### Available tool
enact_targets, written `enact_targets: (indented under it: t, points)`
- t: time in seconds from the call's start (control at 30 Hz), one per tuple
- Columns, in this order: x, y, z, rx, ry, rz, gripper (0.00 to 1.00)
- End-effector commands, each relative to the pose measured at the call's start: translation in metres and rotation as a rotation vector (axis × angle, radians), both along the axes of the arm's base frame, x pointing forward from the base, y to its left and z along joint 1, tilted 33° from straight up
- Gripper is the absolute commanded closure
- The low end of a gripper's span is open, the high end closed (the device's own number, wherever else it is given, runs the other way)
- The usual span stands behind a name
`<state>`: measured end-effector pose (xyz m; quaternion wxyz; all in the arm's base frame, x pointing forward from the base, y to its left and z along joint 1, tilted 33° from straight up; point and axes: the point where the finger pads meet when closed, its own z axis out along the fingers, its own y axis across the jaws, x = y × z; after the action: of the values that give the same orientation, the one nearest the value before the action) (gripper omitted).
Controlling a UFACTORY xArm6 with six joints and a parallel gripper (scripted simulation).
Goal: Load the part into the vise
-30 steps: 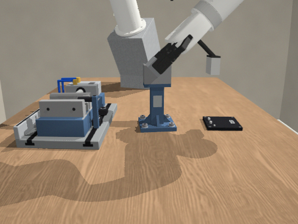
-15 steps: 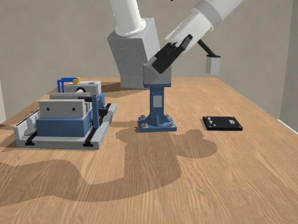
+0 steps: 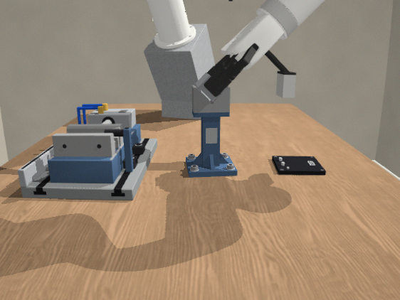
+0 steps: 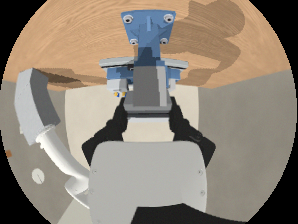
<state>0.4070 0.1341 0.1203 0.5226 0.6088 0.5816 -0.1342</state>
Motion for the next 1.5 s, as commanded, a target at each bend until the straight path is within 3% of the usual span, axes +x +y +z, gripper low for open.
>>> enact_targets:
  t: [0.0, 1.47]
  points:
    - [-0.001, 0.001, 0.003, 0.002, -0.002, 0.001, 1.0]
    - [-0.012, 0.005, 0.02, 0.002, -0.002, 0.001, 1.0]
